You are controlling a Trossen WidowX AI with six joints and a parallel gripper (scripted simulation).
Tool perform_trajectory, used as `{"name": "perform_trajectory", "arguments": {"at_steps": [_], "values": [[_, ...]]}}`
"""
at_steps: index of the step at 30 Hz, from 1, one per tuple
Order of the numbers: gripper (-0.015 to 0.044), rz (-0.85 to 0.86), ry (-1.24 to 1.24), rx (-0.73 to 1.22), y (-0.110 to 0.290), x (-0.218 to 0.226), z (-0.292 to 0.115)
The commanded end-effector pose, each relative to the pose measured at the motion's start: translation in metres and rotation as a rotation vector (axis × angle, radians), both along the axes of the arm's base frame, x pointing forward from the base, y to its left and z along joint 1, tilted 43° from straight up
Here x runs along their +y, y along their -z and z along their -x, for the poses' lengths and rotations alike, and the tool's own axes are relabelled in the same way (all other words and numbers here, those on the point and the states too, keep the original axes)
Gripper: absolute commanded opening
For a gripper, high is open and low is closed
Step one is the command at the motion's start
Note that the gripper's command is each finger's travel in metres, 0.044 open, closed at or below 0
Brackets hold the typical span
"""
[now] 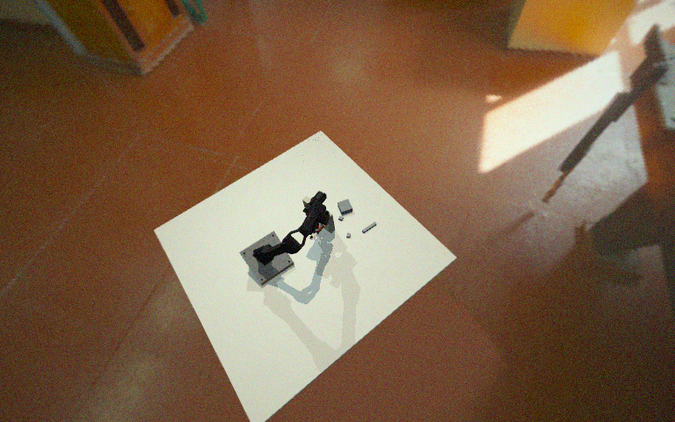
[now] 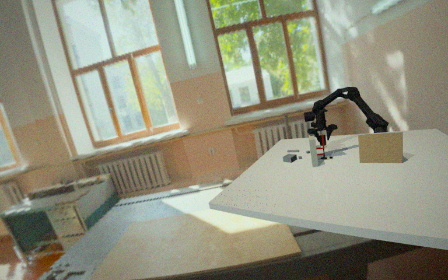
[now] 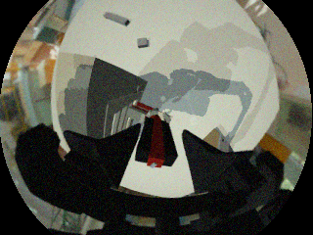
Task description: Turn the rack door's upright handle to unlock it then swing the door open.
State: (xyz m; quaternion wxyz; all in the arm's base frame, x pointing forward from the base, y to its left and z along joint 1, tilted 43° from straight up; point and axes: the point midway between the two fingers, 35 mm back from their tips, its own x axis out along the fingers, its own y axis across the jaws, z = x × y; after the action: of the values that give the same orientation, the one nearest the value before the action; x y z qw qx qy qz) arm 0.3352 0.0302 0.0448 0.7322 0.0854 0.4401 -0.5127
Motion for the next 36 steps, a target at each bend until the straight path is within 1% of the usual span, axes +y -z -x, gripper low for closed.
{"name": "perform_trajectory", "arguments": {"at_steps": [1, 36], "values": [[0.0295, 0.006, -0.153, 0.125, 0.0049, 0.0055, -0.0025], [0.0295, 0.17, -1.426, 1.291, 0.0049, 0.0056, -0.0025]]}}
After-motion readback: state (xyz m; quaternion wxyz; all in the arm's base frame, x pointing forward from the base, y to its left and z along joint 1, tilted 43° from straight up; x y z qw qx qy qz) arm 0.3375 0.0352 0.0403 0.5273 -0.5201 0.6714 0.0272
